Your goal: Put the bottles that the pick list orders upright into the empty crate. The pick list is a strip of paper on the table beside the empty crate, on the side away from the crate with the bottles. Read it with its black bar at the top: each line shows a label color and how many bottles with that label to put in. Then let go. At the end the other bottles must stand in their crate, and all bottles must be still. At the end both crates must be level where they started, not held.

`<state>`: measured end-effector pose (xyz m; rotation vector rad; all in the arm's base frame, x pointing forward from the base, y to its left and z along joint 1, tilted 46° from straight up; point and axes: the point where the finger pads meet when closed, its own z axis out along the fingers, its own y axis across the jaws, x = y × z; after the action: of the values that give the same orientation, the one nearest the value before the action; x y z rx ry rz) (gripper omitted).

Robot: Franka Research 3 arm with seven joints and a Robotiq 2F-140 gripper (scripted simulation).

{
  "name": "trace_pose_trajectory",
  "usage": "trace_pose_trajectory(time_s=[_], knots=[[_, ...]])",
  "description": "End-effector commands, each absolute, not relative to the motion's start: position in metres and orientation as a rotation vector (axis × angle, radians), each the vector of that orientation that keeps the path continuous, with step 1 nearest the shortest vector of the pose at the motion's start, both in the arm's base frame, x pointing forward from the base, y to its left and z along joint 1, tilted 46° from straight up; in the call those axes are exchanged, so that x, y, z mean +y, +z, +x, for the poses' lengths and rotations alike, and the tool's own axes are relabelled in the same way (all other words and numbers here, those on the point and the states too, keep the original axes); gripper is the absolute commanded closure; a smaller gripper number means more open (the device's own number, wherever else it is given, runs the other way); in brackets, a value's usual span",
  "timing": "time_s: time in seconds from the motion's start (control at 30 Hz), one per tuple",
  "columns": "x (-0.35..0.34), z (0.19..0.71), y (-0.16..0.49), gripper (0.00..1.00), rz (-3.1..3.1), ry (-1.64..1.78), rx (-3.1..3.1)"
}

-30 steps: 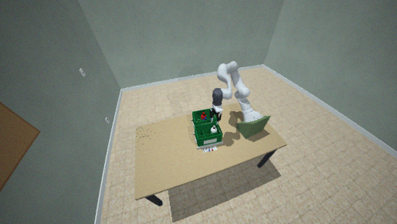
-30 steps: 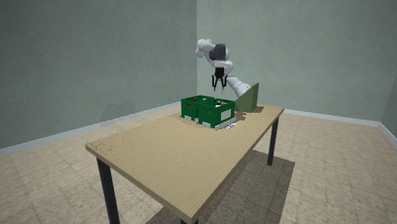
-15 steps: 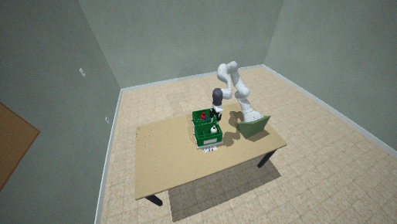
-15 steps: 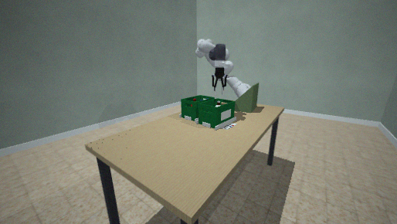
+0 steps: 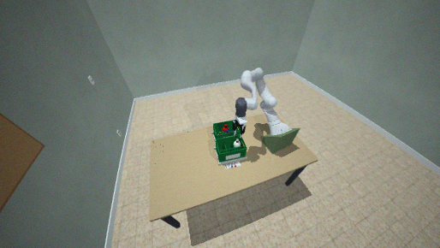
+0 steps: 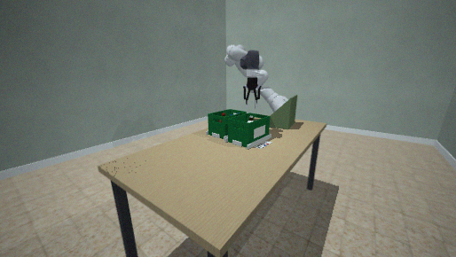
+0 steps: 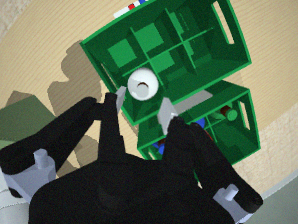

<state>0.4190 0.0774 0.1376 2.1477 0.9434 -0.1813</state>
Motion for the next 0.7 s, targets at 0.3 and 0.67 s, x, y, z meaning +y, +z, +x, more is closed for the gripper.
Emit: trace_pose_trajectory(time_s=[0.3,0.67], knots=[[0.042,0.405,0.173,0.62,2.147,-0.183,0.948],[0.009,0.398,0.203,0.62,2.147,-0.183,0.948]])
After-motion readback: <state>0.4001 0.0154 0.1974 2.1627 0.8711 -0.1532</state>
